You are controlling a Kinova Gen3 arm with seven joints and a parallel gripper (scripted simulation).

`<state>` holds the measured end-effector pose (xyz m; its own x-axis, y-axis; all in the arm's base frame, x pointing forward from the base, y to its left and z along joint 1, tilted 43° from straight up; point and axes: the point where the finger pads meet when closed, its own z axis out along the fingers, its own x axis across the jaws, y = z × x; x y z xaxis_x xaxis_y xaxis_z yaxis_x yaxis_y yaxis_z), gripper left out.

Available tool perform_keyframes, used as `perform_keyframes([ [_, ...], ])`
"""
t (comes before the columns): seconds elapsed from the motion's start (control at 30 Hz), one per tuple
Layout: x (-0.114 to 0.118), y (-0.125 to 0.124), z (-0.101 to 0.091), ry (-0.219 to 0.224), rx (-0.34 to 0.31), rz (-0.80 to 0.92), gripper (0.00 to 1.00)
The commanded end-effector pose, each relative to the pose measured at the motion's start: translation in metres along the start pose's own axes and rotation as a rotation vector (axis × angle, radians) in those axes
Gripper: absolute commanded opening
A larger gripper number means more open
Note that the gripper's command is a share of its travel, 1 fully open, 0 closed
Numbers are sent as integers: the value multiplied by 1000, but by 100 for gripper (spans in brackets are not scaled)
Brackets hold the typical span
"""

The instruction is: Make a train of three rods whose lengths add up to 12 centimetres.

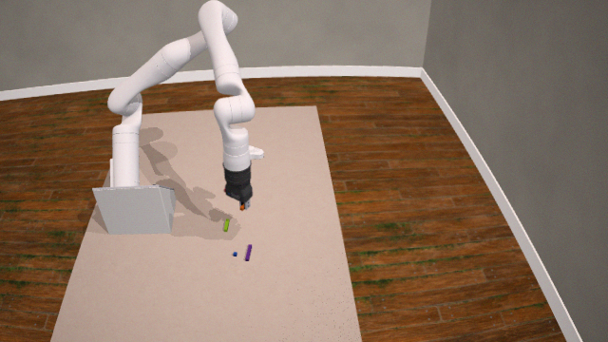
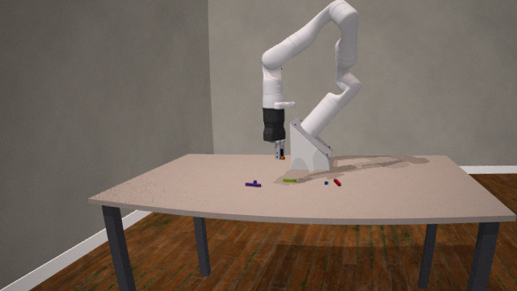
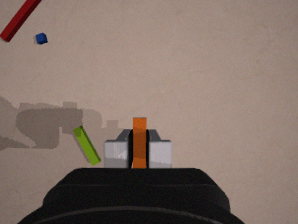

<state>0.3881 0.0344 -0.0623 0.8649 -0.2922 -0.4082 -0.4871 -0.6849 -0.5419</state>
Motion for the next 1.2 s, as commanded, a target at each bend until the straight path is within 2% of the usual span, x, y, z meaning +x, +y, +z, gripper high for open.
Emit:
perform_keyframes([
  [0.0, 7, 23, 0, 5, 14, -48, 24],
  [0.1, 10, 39, 1, 7, 16, -147, 24],
  [0.17, 10, 39, 1, 7, 16, -147, 24],
  [0.53, 17, 77, 3, 17, 19, -379, 24],
  [1.17, 17, 82, 3, 19, 20, -408, 24],
])
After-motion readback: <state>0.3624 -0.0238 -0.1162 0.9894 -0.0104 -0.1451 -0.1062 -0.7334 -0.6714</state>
